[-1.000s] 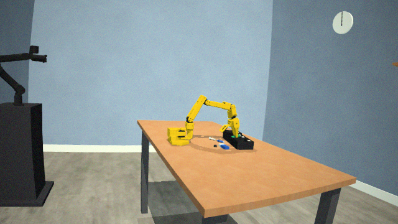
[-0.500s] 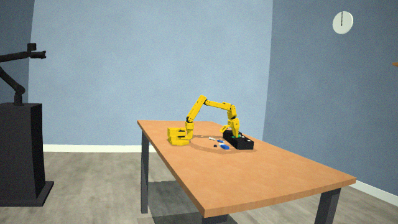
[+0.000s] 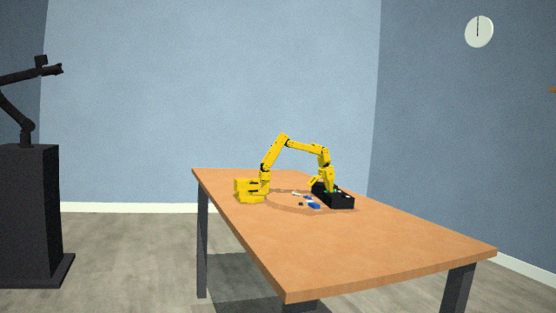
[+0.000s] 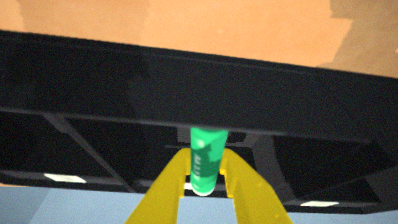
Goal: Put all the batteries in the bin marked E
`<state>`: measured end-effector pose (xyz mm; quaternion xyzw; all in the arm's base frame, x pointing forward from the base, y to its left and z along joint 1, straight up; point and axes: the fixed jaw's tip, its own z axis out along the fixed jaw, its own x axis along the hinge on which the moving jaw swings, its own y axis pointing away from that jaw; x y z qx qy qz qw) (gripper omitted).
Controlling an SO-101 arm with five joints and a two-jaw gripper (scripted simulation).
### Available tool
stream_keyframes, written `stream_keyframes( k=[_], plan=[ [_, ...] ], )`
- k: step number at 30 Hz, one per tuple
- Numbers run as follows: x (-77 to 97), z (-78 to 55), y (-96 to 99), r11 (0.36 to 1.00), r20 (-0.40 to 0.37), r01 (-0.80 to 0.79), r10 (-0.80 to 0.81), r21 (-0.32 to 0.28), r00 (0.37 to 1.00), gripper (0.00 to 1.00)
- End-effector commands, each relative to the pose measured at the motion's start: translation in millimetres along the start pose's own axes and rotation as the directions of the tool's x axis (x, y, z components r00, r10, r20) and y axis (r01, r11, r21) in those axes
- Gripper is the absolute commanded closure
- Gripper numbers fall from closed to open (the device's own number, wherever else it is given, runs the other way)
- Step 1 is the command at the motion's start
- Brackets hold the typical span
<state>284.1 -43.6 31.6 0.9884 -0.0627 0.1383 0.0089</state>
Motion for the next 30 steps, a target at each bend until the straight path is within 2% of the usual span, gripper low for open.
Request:
stream_keyframes(
  k=[1, 19, 30],
  plan=[
    [10.1, -11.1, 1.6, 1.0, -0.066, 0.002, -0.002, -0.001, 0.998, 0.99],
    [10.1, -11.1, 1.6, 1.0, -0.066, 0.002, -0.002, -0.001, 0.998, 0.85],
    [10.1, -11.2, 1.5, 1.0, -0.066, 0.002, -0.002, -0.001, 0.998, 0.84]
  ],
)
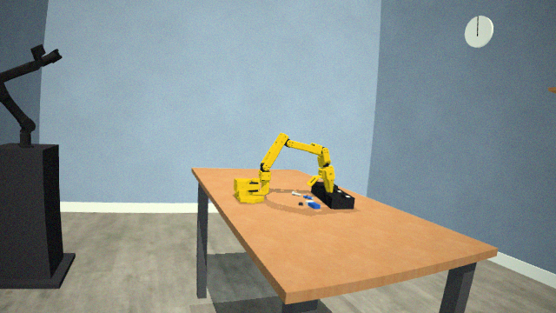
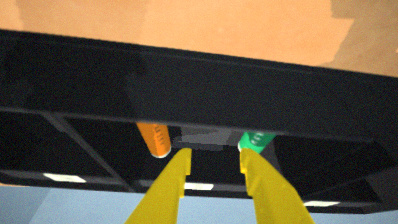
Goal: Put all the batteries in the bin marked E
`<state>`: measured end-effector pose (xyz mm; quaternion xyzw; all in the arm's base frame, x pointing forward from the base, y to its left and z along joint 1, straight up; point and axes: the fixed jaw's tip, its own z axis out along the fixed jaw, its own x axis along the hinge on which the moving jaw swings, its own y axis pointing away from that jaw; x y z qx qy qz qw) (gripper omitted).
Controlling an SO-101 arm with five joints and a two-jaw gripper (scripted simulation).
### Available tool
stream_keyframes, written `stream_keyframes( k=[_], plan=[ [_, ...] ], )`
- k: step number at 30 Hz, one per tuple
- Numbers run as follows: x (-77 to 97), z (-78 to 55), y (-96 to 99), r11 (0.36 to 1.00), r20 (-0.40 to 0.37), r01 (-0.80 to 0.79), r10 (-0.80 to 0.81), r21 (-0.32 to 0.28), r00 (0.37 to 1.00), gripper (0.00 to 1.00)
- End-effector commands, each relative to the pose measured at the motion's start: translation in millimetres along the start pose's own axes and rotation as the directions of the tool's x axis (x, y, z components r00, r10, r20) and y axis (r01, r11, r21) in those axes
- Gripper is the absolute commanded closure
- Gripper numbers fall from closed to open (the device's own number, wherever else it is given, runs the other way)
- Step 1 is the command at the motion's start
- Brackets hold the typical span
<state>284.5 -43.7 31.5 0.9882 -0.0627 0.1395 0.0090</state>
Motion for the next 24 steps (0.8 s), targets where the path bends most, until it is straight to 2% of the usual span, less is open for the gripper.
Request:
stream_keyframes(
  k=[1, 5, 10, 12, 19, 24],
  plan=[
    [9.8, -11.7, 1.5, 1.0, -0.064, 0.002, -0.002, -0.001, 0.998, 0.84],
    [10.3, -15.5, 1.5, 1.0, -0.064, 0.002, -0.002, -0.001, 0.998, 0.84],
    [11.2, -26.9, 1.5, 1.0, -0.064, 0.002, -0.002, -0.001, 0.998, 0.84],
    [11.2, -26.9, 1.5, 1.0, -0.064, 0.002, -0.002, -0.001, 0.998, 0.84],
    [11.2, -47.9, 1.5, 1.0, -0.064, 0.002, -0.002, -0.001, 0.998, 0.84],
    [10.3, -58.1, 1.5, 1.0, -0.064, 0.002, -0.002, -0.001, 0.998, 0.84]
  ],
)
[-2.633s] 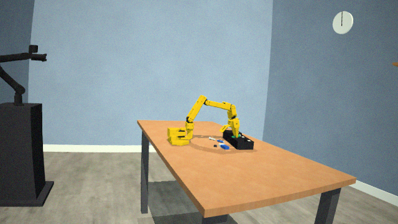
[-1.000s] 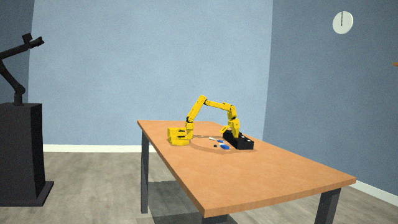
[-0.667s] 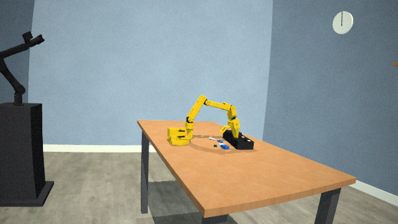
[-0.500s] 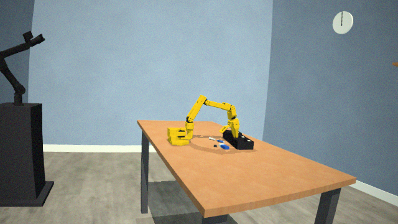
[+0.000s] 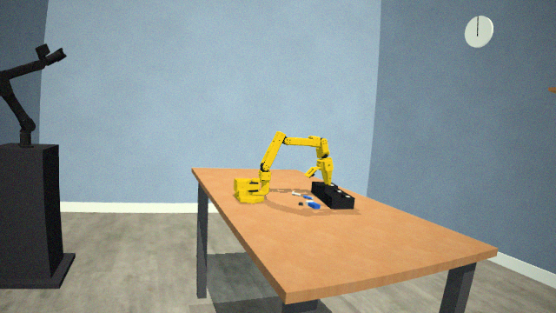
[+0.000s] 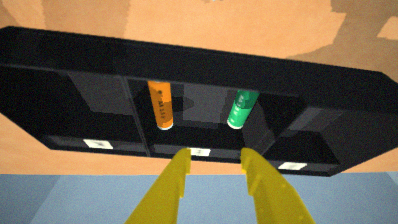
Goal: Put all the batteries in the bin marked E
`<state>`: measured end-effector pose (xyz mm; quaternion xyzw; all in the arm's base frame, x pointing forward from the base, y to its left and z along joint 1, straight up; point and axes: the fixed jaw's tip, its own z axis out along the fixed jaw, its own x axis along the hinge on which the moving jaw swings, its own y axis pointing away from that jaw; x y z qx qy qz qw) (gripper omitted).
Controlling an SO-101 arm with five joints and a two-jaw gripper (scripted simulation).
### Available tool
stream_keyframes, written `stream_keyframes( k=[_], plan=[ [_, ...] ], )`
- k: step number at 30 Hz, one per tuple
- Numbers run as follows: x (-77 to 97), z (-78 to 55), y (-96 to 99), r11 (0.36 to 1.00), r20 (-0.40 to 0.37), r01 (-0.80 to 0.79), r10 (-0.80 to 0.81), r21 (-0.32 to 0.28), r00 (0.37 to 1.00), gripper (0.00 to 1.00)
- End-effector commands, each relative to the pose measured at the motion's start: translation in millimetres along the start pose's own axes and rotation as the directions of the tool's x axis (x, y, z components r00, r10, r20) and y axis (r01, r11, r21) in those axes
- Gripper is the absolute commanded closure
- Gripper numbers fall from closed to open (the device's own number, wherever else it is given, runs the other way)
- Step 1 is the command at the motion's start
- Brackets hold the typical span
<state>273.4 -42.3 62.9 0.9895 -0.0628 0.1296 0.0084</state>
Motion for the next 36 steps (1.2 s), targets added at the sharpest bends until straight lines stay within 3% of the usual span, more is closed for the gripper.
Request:
stream_keyframes(
  k=[1, 36],
  plan=[
    [11.7, -26.3, 1.5, 1.0, -0.084, 0.002, -0.002, -0.001, 0.996, 0.84],
    [11.3, -28.0, 1.4, 1.0, -0.083, -0.007, 0.007, 0.0, 0.996, 0.84]
  ],
)
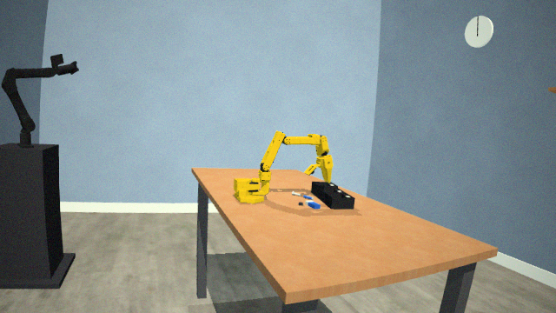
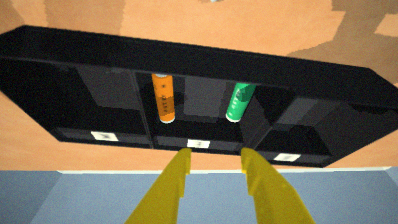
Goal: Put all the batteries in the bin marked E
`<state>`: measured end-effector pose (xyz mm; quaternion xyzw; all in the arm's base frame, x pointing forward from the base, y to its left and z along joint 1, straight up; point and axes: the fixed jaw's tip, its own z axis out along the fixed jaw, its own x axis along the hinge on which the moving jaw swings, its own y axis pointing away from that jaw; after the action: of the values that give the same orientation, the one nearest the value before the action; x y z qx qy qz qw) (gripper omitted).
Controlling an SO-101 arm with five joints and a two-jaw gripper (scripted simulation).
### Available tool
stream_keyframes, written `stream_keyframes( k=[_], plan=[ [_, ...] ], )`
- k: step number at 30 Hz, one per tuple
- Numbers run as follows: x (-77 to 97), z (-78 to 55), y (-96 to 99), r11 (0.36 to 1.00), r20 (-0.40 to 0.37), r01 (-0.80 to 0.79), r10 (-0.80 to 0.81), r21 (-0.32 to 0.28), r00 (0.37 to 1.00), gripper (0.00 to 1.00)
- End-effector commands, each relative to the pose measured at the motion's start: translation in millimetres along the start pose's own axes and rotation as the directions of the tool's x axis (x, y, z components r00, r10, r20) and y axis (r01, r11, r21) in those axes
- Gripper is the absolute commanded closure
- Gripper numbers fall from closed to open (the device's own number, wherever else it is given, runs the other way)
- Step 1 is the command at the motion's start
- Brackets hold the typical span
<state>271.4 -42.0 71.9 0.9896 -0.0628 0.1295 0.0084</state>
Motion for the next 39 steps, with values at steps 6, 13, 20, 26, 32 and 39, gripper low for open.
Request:
stream_keyframes(
  k=[6, 13, 20, 26, 32, 39],
  plan=[
    [10.6, -18.7, 1.4, 1.0, -0.083, -0.019, 0.019, 0.001, 0.996, 0.84],
    [9.7, -18.6, 1.2, 0.998, -0.08, -0.06, 0.061, 0.005, 0.995, 0.84],
    [8.6, -18.5, 0.9, 0.994, -0.077, -0.108, 0.108, 0.009, 0.991, 0.84],
    [6.8, -18.2, 0.4, 0.982, -0.071, -0.187, 0.188, 0.014, 0.98, 0.84],
    [4.3, -18.0, -0.3, 0.957, -0.062, -0.291, 0.291, 0.02, 0.955, 0.84],
    [1.9, -17.7, -1.1, 0.919, -0.053, -0.393, 0.394, 0.025, 0.918, 0.84]
  ],
)
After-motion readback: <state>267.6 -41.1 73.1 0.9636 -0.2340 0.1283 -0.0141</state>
